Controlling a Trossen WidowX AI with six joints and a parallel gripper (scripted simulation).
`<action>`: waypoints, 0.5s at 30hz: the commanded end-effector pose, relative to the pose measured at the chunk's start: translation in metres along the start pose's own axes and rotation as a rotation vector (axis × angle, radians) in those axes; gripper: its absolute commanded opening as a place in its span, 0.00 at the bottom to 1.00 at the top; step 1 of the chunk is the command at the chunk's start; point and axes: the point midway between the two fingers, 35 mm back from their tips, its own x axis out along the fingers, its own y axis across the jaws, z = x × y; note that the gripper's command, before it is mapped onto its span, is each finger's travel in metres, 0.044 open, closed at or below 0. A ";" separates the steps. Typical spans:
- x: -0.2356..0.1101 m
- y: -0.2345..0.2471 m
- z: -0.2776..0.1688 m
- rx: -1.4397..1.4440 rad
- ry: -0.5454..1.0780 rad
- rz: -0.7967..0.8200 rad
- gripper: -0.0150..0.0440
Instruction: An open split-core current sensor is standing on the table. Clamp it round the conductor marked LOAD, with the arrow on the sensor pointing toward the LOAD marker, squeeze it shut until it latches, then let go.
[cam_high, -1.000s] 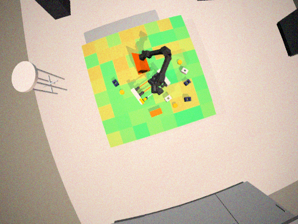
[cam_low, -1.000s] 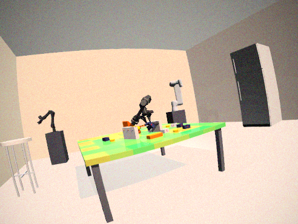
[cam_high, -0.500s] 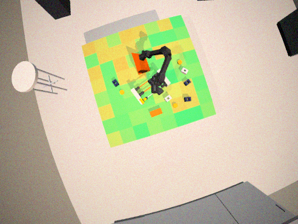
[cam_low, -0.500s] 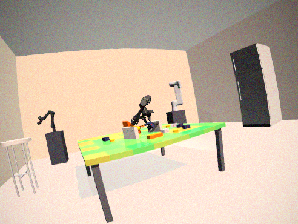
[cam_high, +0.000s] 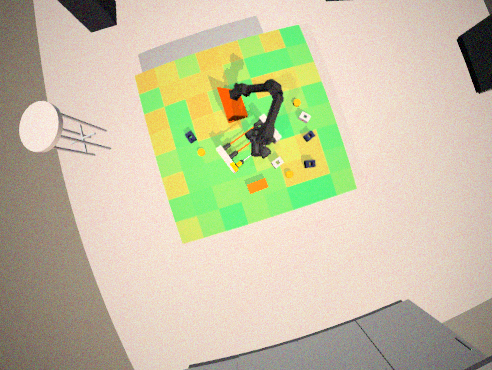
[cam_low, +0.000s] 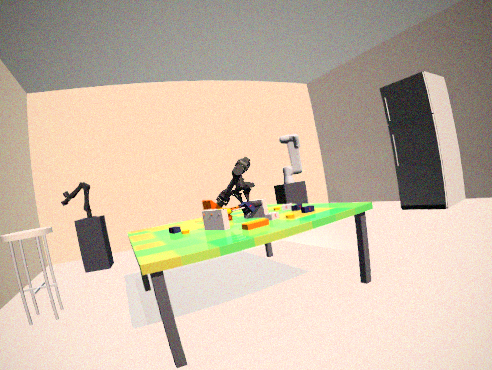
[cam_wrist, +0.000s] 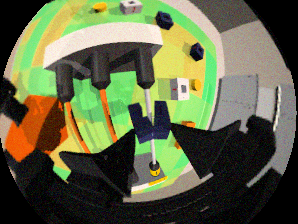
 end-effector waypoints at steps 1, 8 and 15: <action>0.001 -0.004 -0.003 -0.007 0.008 0.039 0.25; 0.002 -0.008 -0.002 -0.007 0.007 0.119 0.25; 0.002 -0.008 0.002 -0.001 0.000 0.133 0.39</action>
